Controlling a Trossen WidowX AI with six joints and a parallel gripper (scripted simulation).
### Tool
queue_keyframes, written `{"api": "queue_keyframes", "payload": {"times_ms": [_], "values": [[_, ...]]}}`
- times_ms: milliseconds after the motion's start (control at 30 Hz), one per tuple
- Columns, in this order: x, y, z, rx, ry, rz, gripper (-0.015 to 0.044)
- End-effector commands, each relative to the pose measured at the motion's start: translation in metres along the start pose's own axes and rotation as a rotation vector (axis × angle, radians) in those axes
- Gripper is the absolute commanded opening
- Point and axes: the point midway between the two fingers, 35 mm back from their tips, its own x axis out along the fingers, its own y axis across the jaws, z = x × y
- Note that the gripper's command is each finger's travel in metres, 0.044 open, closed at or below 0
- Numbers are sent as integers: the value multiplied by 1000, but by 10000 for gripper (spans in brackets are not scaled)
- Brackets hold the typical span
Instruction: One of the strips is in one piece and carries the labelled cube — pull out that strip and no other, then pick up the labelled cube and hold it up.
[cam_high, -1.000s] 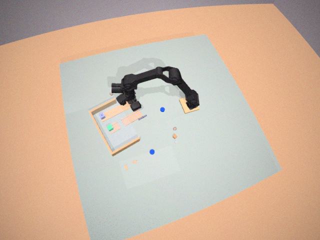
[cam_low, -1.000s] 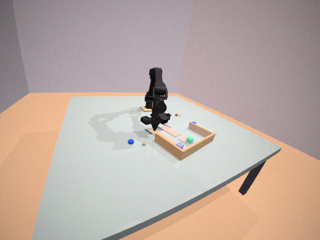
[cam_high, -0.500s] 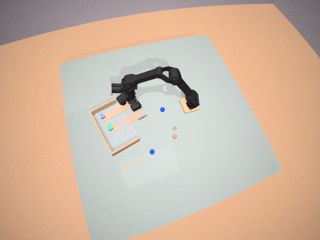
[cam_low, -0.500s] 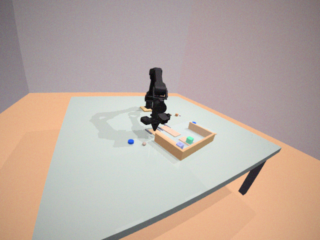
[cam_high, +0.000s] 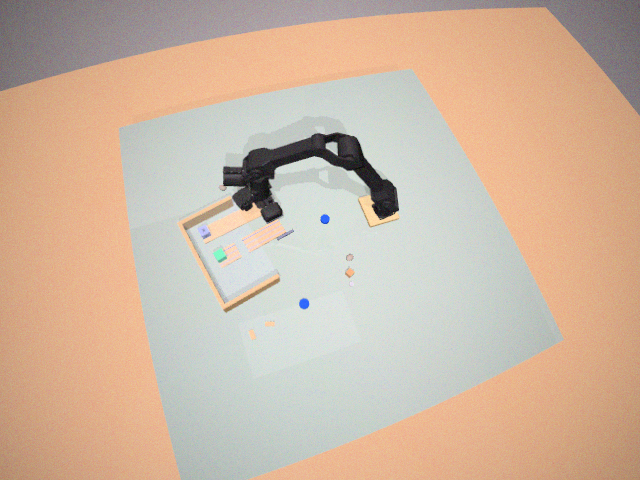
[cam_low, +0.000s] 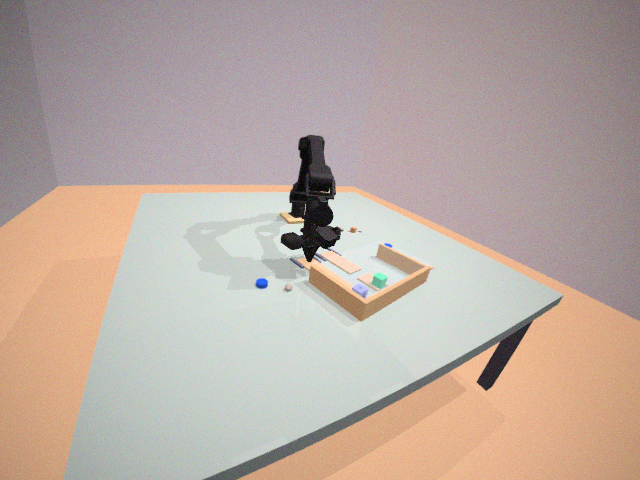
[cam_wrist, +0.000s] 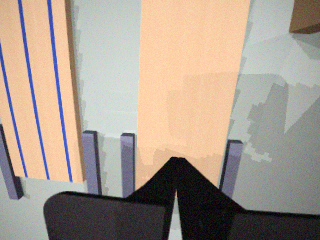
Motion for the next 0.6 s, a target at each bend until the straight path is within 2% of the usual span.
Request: {"api": "queue_keyframes", "payload": {"times_ms": [0, 567], "values": [[2, -1, 0, -4, 1, -3, 0], [3, -1, 0, -4, 1, -3, 0]]}}
